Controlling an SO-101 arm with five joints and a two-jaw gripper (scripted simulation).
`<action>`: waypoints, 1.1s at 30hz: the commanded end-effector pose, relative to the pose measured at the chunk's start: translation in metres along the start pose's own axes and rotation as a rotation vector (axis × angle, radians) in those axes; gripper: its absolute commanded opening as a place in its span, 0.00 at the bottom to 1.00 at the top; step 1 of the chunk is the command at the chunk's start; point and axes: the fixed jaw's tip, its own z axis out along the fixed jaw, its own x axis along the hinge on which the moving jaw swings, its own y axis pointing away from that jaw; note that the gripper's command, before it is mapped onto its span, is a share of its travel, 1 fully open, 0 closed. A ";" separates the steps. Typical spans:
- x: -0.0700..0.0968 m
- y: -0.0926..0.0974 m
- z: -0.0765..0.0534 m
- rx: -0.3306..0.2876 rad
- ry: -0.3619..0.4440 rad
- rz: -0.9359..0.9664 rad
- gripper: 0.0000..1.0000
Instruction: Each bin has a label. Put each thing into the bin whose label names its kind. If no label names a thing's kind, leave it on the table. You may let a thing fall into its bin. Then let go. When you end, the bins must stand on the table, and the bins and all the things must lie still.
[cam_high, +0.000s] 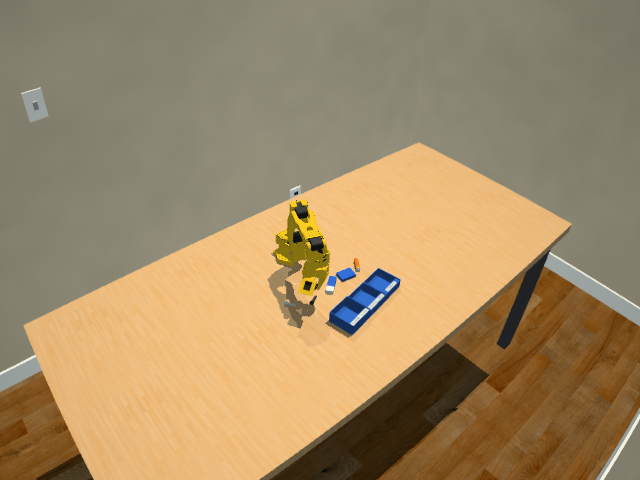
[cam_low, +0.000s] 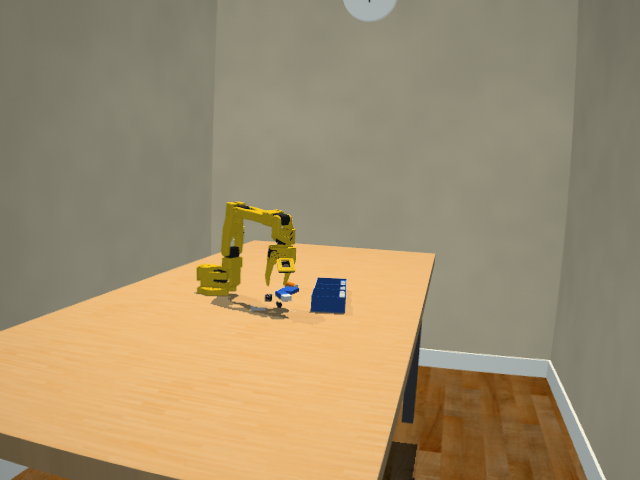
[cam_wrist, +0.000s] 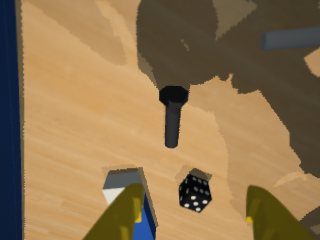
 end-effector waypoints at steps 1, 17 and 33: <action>-0.003 0.000 -0.009 -0.030 -0.033 0.019 0.22; -0.004 0.001 0.003 -0.030 -0.033 0.019 0.22; -0.005 0.002 0.030 -0.030 -0.033 0.019 0.22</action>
